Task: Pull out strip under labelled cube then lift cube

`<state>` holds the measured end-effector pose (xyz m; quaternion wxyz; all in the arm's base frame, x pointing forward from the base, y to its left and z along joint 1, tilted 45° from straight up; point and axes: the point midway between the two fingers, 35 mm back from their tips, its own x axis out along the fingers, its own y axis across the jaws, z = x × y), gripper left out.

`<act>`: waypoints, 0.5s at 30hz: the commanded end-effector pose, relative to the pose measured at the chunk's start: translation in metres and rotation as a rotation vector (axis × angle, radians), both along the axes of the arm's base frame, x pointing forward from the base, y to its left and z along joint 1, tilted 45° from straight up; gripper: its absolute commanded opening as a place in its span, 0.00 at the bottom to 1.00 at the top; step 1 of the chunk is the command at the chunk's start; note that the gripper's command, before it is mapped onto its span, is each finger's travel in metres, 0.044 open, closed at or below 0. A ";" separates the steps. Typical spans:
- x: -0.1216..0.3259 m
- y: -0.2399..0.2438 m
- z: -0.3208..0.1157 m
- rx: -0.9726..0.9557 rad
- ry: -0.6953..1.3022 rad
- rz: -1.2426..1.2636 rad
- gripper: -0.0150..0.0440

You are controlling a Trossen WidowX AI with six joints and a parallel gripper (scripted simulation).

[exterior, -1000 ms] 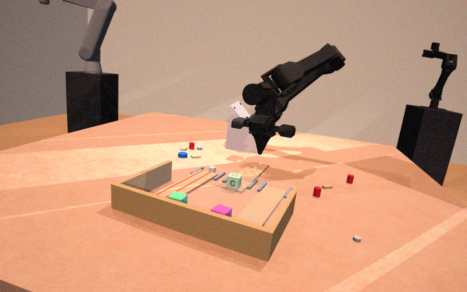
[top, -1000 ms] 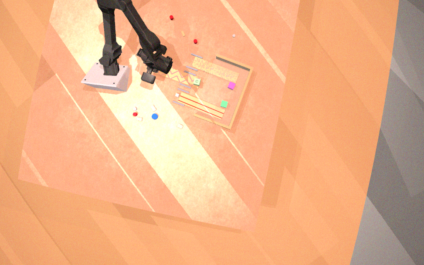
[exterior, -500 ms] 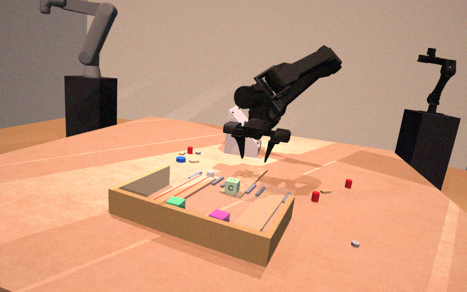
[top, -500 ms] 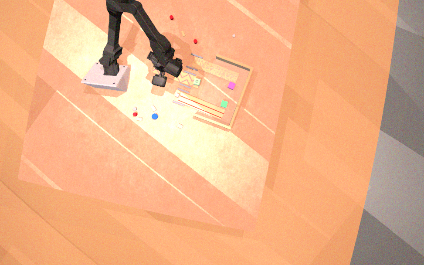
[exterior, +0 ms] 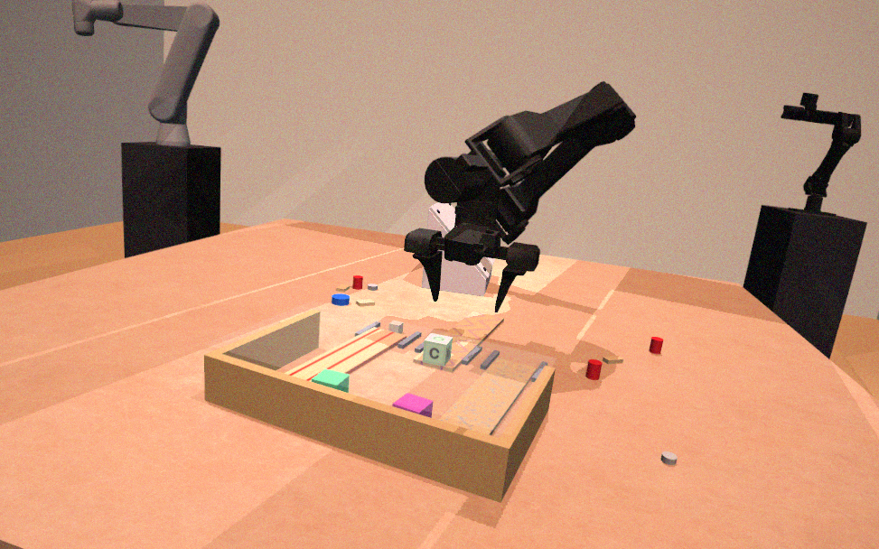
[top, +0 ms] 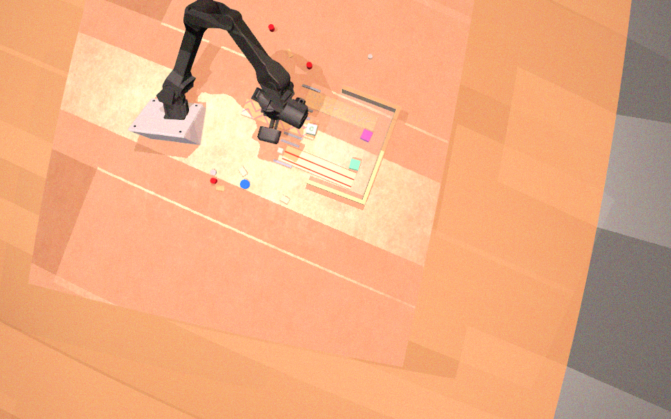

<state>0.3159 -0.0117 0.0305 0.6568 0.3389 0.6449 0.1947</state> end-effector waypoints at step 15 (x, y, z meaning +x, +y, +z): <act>0.064 -0.023 -0.001 -0.002 -0.006 0.000 1.00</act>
